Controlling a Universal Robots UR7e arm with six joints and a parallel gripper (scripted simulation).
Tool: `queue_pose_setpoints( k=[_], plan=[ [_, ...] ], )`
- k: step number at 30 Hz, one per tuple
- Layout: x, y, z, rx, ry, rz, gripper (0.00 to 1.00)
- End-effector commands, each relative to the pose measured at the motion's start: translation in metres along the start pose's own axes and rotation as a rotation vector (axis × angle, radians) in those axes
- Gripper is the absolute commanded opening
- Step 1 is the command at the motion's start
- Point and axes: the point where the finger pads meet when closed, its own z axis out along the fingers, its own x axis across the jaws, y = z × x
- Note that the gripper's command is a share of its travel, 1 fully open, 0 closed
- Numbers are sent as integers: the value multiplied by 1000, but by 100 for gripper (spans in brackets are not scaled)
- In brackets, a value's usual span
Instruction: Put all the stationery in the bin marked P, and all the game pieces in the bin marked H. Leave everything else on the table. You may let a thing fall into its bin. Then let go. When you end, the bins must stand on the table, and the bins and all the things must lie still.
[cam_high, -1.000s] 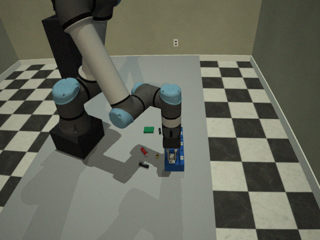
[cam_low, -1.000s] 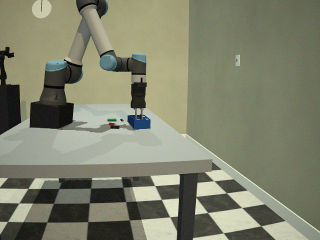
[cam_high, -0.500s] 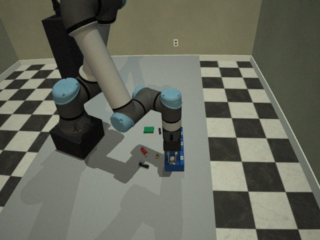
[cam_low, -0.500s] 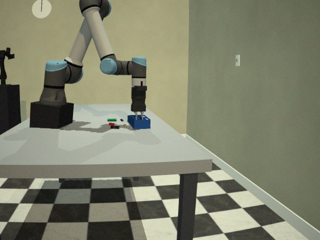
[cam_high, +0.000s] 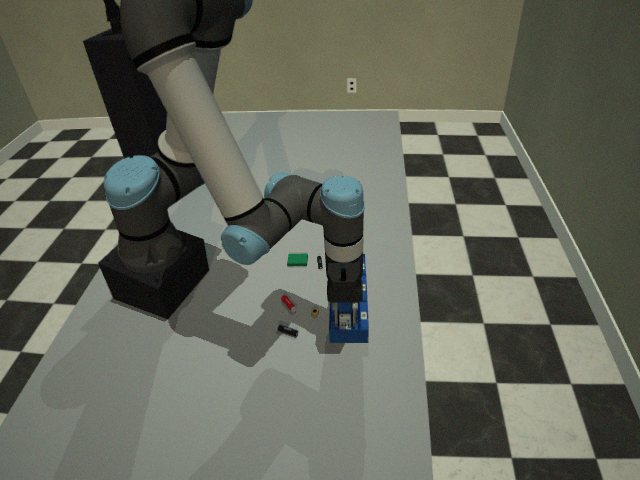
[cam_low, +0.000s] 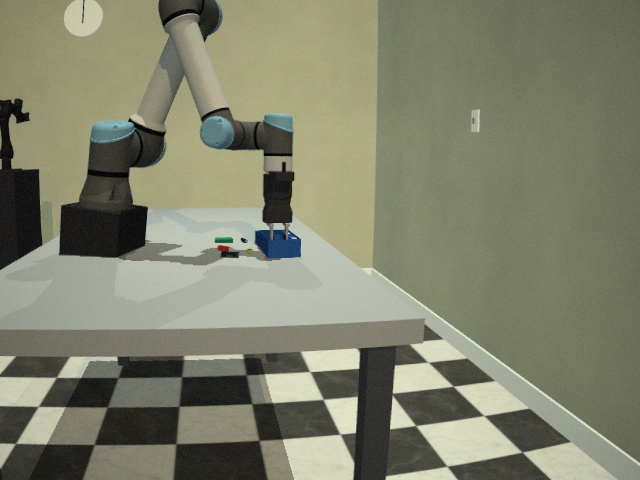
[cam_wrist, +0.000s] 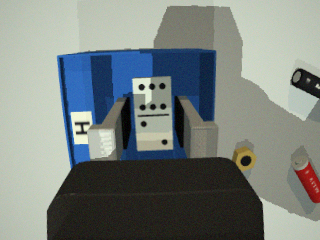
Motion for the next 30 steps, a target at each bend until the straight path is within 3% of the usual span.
queue_pose_setpoints(
  k=[1,12,30],
  plan=[
    [-1,0,-1,2,-2,-1,65],
    [-1,0,-1,2,-2,-1,65],
    [-3,-1,-24,4,-6,-1,65]
  ],
)
